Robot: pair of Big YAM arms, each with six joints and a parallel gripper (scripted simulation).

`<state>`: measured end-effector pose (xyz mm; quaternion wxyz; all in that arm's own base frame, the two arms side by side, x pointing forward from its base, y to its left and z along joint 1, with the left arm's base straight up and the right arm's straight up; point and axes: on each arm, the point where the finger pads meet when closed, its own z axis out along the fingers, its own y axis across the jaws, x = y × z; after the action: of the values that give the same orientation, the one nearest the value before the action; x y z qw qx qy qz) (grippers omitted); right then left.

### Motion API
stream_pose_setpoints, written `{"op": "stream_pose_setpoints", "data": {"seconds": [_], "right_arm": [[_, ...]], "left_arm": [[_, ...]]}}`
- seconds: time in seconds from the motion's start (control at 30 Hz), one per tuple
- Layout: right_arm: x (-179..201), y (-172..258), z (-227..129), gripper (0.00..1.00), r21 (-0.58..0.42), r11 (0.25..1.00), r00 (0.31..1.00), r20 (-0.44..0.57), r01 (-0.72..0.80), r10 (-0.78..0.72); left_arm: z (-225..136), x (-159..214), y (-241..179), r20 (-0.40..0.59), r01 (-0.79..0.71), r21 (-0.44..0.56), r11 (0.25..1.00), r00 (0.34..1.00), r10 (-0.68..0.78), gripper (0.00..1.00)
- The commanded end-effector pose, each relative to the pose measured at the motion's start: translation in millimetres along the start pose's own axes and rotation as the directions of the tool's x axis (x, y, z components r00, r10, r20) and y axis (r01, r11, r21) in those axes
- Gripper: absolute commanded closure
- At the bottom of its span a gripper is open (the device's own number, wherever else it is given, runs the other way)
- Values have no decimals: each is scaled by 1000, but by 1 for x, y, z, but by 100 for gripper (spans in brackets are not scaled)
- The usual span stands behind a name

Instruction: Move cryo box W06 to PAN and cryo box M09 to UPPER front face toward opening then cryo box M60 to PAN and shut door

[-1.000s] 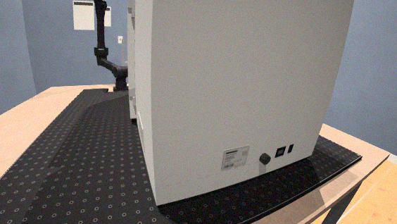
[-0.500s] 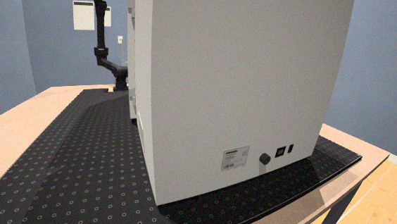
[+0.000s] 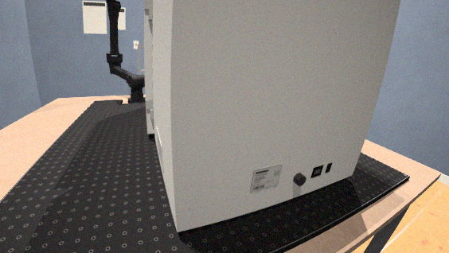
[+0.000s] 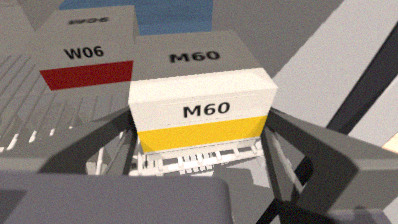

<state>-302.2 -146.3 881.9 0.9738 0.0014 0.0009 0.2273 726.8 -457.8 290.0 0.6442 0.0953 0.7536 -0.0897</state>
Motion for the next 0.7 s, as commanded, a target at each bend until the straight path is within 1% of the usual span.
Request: {"op": "stream_pose_setpoints", "data": {"seconds": [0.0, 0.1, 0.13, 0.5, 0.53, 0.67], "right_arm": [[14, 0, 3, 100, -3, 1000, 999, -31, 11, -11], [14, 0, 3, 100, -3, 1000, 999, -31, 11, -11], [14, 0, 3, 100, -3, 1000, 999, -31, 11, -11], [14, 0, 3, 100, -3, 1000, 999, -31, 11, -11], [14, 0, 3, 100, -3, 1000, 999, -31, 11, -11], [14, 0, 3, 100, -3, 1000, 999, -31, 11, -11]], "left_arm": [[11, -6, 1, 8, -12, -4, 1000, 1000, 12, 14], [11, -6, 1, 8, -12, -4, 1000, 1000, 12, 14], [11, -6, 1, 8, -12, -4, 1000, 1000, 12, 18], [11, -6, 1, 8, -12, -4, 1000, 1000, 12, 18], [11, -6, 1, 8, -12, -4, 1000, 1000, 12, 23], [11, -6, 1, 8, -12, -4, 1000, 1000, 12, 23]]}}
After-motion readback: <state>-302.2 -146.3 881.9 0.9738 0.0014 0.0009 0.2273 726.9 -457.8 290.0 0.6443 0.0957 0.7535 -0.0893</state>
